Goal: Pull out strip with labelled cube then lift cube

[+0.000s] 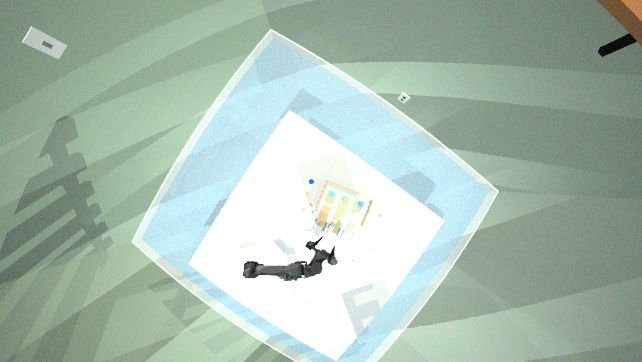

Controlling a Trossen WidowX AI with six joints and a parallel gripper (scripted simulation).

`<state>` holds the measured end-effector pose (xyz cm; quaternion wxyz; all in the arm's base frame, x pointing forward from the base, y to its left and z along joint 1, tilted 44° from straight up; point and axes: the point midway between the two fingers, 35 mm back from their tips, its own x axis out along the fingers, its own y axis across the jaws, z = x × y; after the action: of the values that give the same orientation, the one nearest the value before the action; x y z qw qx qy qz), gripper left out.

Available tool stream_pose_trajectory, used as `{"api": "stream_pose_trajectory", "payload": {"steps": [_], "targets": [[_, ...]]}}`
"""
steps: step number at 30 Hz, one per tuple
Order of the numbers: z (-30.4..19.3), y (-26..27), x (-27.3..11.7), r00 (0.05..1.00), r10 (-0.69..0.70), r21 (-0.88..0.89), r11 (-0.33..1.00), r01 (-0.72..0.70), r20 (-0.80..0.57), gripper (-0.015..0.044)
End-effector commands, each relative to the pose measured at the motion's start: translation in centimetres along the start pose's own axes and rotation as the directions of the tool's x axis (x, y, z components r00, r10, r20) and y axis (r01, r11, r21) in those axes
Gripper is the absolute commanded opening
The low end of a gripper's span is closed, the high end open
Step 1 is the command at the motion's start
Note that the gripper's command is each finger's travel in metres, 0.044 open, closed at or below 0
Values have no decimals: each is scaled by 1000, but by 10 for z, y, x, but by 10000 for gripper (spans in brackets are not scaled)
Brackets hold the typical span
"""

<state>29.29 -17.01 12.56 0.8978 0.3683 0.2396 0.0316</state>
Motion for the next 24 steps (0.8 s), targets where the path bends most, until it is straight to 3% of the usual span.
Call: {"api": "stream_pose_trajectory", "payload": {"steps": [1, 5, 8, 13, 20, 24], "targets": [[-2, 0, 0, 1000, 4, 9, 1000, -4, -3, 400], [-2, 0, 0, 1000, 4, 9, 1000, -4, -3, 400], [0, -3, 12, 998, -3, -1, 1000, 2, -61, 321], [-2, -12, 50, 963, -19, -52, 999, 5, -269, 190], [-19, -21, 89, 832, -25, -138, 989, -62, -554, 6], [-34, -22, 106, 711, -11, -165, 975, -148, -703, 0]]}}
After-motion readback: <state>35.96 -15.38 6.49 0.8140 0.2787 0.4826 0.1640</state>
